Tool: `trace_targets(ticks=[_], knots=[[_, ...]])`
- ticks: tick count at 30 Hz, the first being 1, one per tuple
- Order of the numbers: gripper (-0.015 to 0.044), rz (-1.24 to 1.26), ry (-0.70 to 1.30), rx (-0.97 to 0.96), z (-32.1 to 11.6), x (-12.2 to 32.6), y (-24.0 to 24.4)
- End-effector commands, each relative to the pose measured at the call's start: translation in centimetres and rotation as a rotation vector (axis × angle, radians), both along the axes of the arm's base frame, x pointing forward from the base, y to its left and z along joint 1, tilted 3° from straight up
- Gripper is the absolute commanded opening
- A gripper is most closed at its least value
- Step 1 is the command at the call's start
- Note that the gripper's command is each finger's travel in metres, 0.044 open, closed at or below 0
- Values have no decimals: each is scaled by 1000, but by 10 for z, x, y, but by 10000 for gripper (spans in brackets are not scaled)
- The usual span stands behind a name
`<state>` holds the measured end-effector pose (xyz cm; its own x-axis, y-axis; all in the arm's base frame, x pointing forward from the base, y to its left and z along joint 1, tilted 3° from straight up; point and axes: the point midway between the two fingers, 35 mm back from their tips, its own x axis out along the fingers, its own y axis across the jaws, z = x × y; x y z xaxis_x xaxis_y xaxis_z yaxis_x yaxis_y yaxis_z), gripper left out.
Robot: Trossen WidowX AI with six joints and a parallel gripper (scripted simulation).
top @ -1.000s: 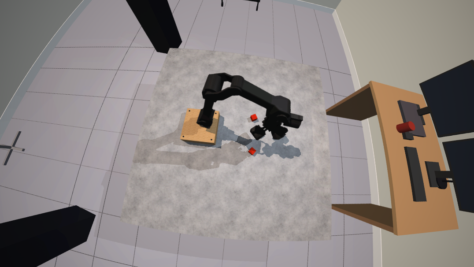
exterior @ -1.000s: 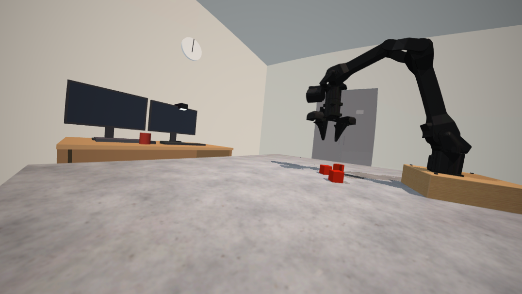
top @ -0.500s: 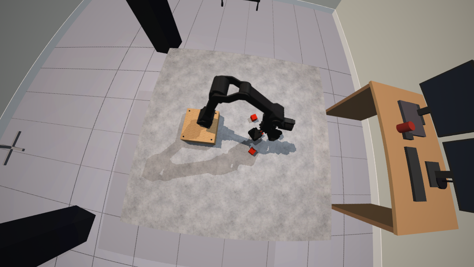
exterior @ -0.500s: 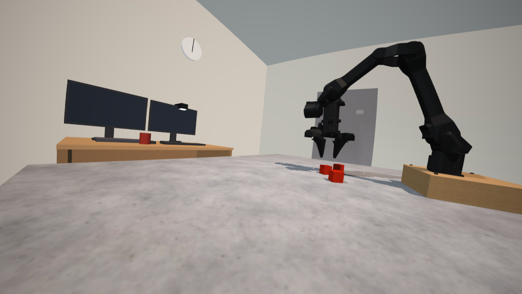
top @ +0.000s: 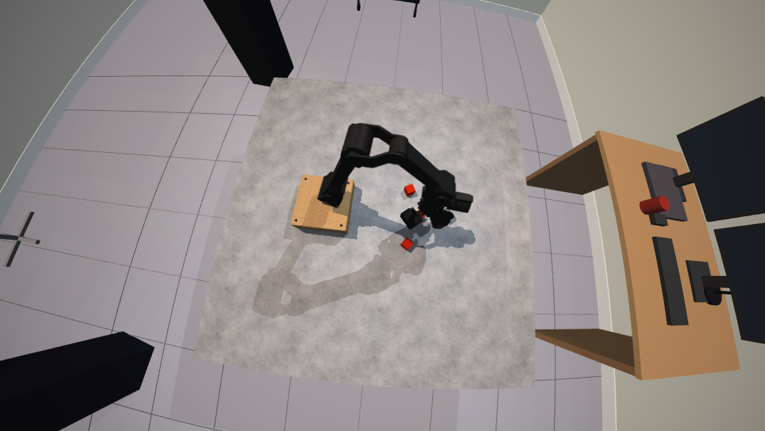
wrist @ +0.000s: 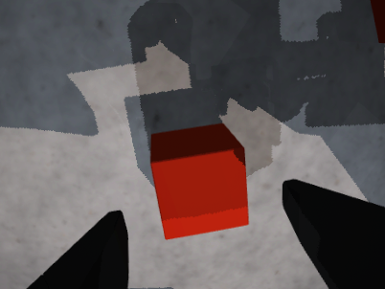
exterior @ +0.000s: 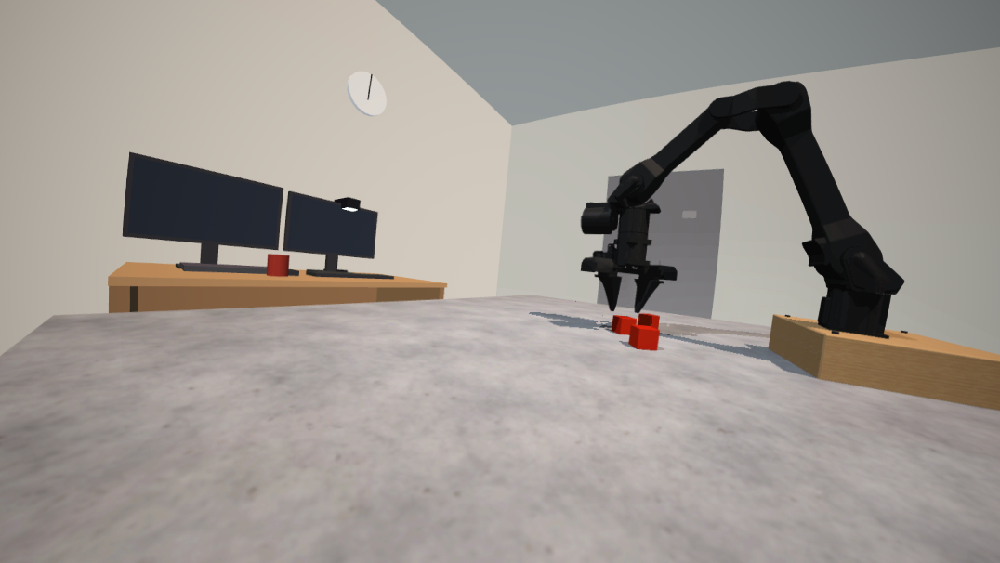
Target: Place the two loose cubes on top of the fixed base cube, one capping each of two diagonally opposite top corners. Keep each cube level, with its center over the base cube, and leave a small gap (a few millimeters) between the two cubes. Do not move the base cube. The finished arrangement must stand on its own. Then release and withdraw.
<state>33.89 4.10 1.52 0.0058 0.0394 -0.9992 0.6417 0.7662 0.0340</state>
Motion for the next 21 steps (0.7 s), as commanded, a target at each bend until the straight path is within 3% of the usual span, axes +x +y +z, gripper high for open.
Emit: trace_targets(ticks=[1,14,20,21], knots=[[265,-5,4,3,-8,-1,1],[265,-5,5,3,-27,-2,2],[108,-5,5,3,-27,-2,2],[105,-5,5,3,-27,-2,2]])
